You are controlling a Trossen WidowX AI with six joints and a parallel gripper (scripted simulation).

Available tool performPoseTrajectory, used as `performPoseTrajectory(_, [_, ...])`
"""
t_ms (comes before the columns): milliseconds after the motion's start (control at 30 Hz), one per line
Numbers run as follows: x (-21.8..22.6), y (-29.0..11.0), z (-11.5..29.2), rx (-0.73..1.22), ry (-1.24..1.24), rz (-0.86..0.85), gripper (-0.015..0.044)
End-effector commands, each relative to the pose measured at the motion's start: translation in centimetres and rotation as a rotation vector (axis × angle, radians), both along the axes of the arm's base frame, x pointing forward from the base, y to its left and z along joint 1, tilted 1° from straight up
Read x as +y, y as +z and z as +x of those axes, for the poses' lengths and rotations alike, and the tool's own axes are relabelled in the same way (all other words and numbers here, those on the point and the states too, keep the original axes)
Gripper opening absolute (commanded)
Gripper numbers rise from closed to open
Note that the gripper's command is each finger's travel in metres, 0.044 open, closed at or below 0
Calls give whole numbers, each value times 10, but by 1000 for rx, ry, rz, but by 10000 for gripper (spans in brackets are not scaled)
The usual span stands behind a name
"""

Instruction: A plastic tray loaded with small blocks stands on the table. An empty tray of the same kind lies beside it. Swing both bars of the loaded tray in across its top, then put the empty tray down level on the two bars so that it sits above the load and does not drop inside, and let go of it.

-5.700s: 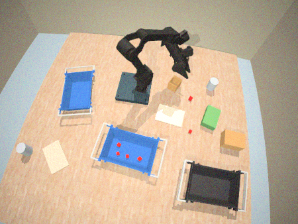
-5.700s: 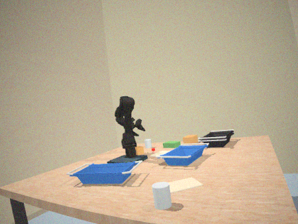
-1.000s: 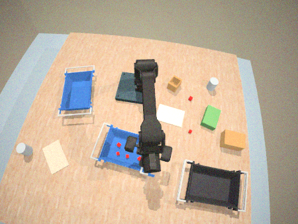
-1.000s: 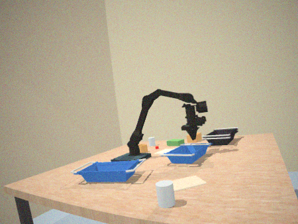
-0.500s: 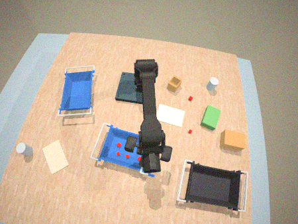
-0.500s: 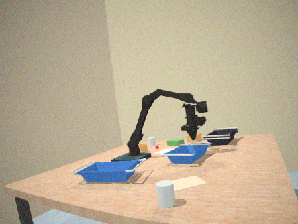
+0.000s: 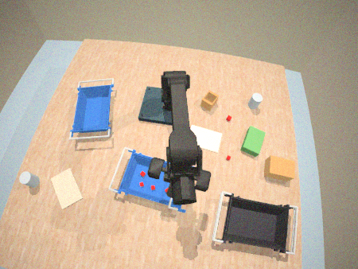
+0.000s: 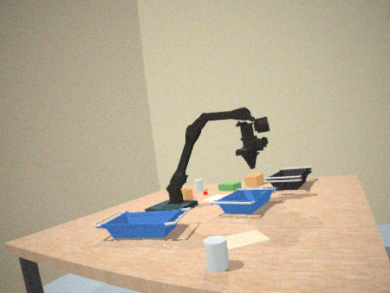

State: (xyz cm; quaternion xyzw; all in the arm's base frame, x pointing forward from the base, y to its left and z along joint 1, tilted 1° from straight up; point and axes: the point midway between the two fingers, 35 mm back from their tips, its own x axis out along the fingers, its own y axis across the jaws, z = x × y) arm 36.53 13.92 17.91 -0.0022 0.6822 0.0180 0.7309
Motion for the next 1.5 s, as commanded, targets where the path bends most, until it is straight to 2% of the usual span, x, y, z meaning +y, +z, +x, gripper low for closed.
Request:
performPoseTrajectory(0, [-6,-9,2,14,-83,0,82])
performPoseTrajectory(400, [-124,-33,24,37,-1568,81,82])
performPoseTrajectory(1100, [-242,-59,7,37,-3058,173,82])
performPoseTrajectory(1167, [-248,-60,5,36,-3137,179,82])
performPoseTrajectory(1467, [-248,-60,5,36,-3137,179,82])
